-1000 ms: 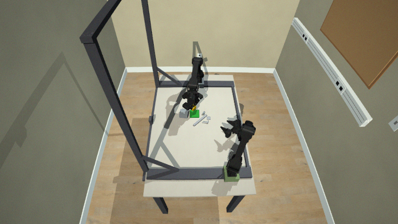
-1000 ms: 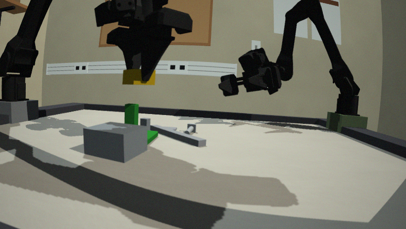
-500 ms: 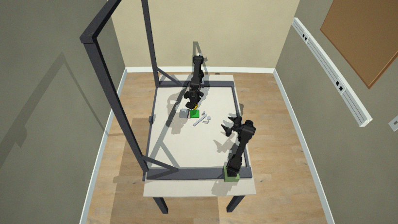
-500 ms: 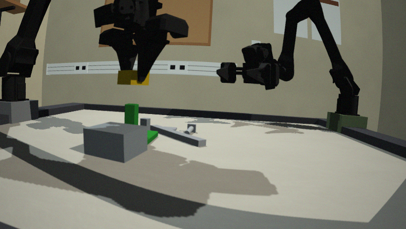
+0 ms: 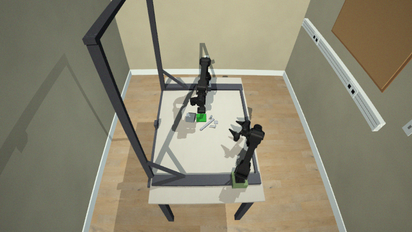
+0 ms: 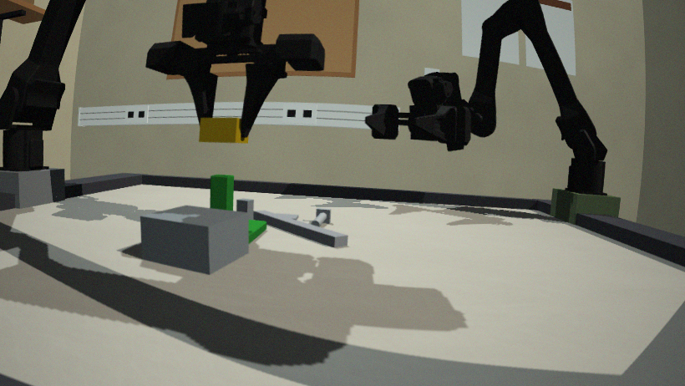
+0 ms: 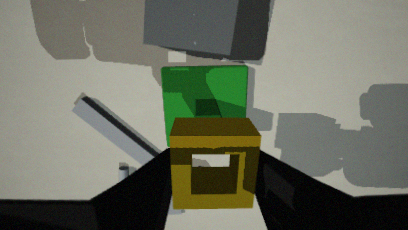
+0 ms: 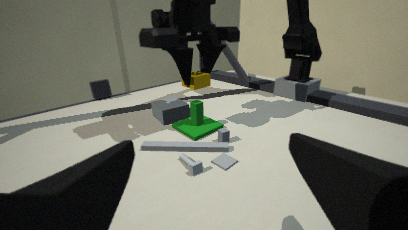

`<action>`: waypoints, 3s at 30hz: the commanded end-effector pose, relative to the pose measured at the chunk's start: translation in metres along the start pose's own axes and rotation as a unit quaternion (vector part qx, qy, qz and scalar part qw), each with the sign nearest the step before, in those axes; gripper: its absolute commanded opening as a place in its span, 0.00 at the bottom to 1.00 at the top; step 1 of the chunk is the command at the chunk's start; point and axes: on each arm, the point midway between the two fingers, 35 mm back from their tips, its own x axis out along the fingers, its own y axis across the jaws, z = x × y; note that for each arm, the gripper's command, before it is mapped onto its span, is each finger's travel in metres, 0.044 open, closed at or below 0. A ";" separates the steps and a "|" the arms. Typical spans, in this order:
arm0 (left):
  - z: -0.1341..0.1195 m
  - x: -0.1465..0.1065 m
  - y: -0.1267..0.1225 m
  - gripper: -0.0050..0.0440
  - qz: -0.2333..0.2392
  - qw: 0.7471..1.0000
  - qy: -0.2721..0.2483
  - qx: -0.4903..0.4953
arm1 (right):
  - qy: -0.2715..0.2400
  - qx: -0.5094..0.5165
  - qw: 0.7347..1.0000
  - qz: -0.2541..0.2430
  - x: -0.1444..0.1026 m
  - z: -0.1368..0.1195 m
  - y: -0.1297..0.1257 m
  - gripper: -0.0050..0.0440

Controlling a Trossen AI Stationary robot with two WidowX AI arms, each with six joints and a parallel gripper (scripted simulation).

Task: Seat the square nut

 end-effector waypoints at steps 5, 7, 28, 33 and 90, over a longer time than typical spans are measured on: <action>0.000 -0.003 0.000 0.43 0.011 1.000 0.001 -0.018 | -0.002 -0.004 1.000 0.000 0.001 0.003 -0.001 1.00; 0.000 0.006 0.000 0.43 0.004 1.000 0.001 -0.017 | -0.002 -0.004 1.000 0.000 0.001 0.003 -0.001 1.00; 0.000 0.015 0.005 0.43 0.017 1.000 0.000 -0.016 | -0.002 -0.004 1.000 0.000 0.001 0.003 -0.001 1.00; 0.000 0.015 0.004 0.43 0.016 1.000 0.000 -0.015 | -0.002 -0.004 1.000 0.000 0.001 0.003 -0.001 1.00; 0.000 0.051 0.009 0.71 0.028 0.999 -0.001 -0.016 | -0.002 -0.004 1.000 0.000 0.001 0.003 -0.001 1.00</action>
